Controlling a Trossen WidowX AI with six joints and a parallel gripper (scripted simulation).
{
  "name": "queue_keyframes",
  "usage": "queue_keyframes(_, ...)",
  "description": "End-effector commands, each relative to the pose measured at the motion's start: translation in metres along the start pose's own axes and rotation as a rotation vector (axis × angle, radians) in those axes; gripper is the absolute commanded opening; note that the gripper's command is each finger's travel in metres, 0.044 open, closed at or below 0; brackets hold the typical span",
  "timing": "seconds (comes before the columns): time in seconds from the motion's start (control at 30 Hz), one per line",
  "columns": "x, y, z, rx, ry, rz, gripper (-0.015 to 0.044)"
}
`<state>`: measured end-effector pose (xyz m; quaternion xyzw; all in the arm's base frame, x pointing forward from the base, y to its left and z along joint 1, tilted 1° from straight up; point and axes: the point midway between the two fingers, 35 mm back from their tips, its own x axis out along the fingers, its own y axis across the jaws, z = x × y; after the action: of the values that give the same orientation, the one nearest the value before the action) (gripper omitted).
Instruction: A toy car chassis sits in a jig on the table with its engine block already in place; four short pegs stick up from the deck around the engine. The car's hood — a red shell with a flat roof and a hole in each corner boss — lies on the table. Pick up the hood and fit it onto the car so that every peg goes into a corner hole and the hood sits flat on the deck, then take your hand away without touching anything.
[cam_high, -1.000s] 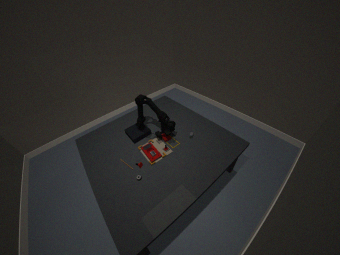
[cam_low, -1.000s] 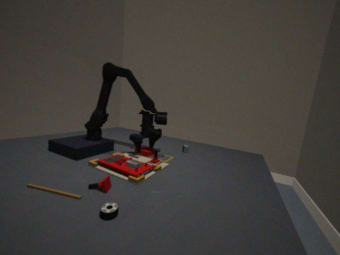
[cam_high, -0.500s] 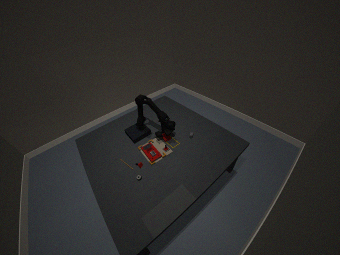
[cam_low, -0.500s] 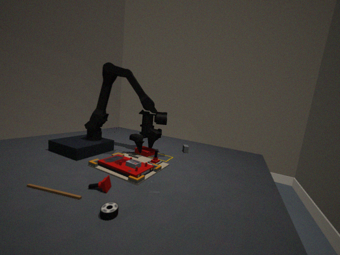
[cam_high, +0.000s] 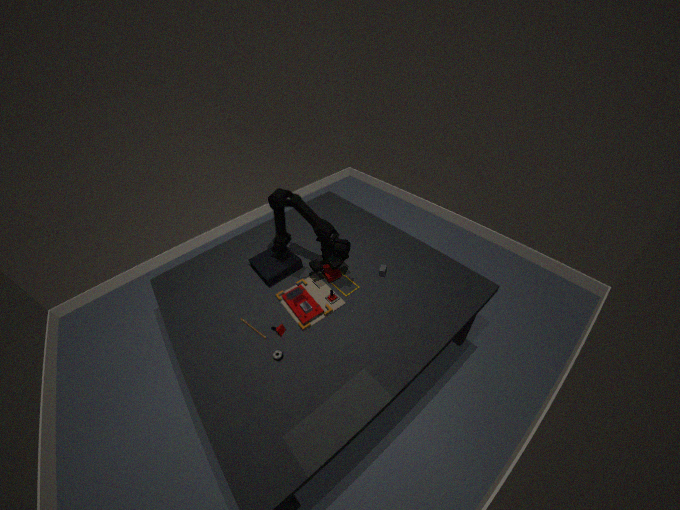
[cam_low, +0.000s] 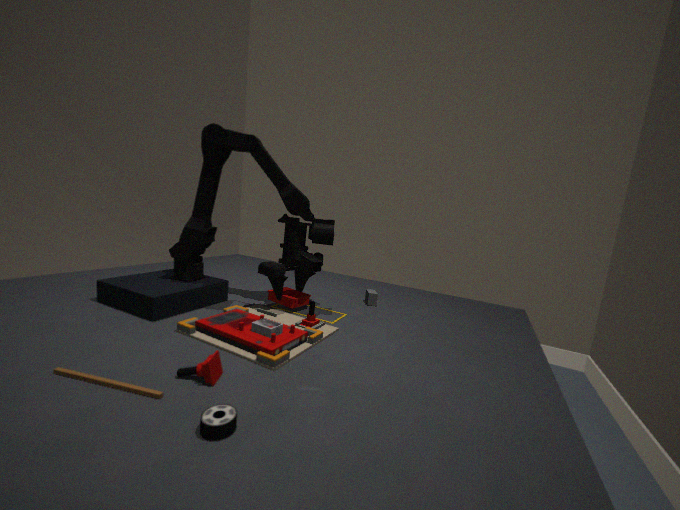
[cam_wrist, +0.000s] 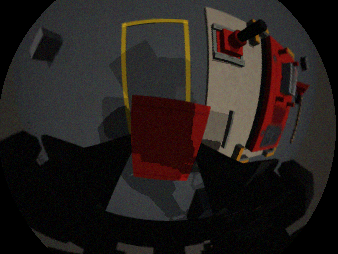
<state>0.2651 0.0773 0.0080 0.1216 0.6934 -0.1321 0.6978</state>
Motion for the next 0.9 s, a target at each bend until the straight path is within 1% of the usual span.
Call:
queue_keyframes(0.0, -0.013, 0.002, 0.003, 0.001, -0.015, 0.011, 0.0000)
queue_keyframes(0.57, -0.059, 0.002, 0.003, 0.001, -0.015, 0.012, 0.0000)
queue_keyframes(0.87, -0.077, 0.001, 0.002, 0.001, -0.015, 0.012, 0.0000)
